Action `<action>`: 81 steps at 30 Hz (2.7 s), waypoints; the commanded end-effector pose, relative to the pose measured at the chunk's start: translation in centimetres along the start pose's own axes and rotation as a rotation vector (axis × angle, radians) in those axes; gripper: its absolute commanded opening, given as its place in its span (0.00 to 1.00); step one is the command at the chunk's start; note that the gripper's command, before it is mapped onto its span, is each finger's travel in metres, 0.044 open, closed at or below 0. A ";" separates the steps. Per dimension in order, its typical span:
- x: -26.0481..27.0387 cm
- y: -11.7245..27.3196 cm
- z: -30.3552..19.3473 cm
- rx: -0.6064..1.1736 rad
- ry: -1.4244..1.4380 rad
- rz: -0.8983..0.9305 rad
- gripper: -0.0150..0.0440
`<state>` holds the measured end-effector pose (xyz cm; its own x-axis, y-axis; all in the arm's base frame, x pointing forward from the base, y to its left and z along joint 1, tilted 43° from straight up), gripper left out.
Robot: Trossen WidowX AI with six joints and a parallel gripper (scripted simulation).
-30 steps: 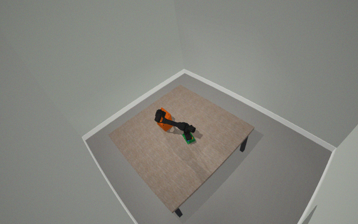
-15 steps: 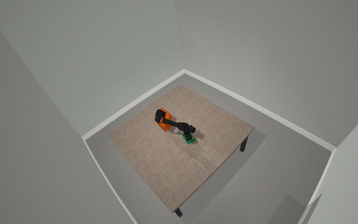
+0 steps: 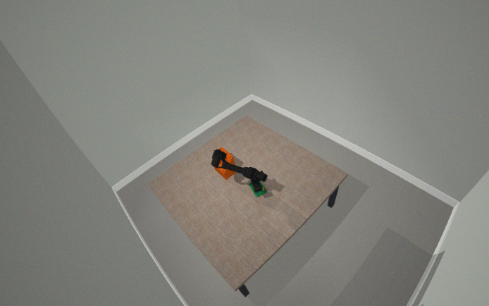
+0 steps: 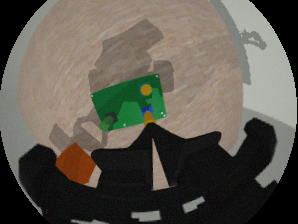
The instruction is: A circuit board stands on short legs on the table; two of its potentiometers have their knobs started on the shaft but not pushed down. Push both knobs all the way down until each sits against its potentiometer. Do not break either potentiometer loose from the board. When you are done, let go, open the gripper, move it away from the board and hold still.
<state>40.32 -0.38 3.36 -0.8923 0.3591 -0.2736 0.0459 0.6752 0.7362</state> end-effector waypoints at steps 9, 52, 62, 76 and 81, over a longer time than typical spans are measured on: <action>0.0 -0.5 0.0 0.003 0.005 -0.001 0.25; 0.0 -2.0 0.0 0.003 0.005 -0.001 0.25; 0.0 -2.3 0.0 0.003 0.005 -0.002 0.25; 0.0 -2.5 0.0 0.004 0.005 -0.002 0.25; 0.0 -2.6 0.0 0.004 0.005 -0.002 0.25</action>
<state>40.11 -1.36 2.14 -0.8991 0.3455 -0.2689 0.0391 0.6752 0.7366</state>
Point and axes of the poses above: the point midway between the two fingers, 35 mm back from their tips, its own y axis back along the fingers, its own x axis across the jaws, z = x × y, the point moved 10 cm from there along y, back along the fingers, and after that the axes turned 4 degrees about y, right-handed, at the moved point
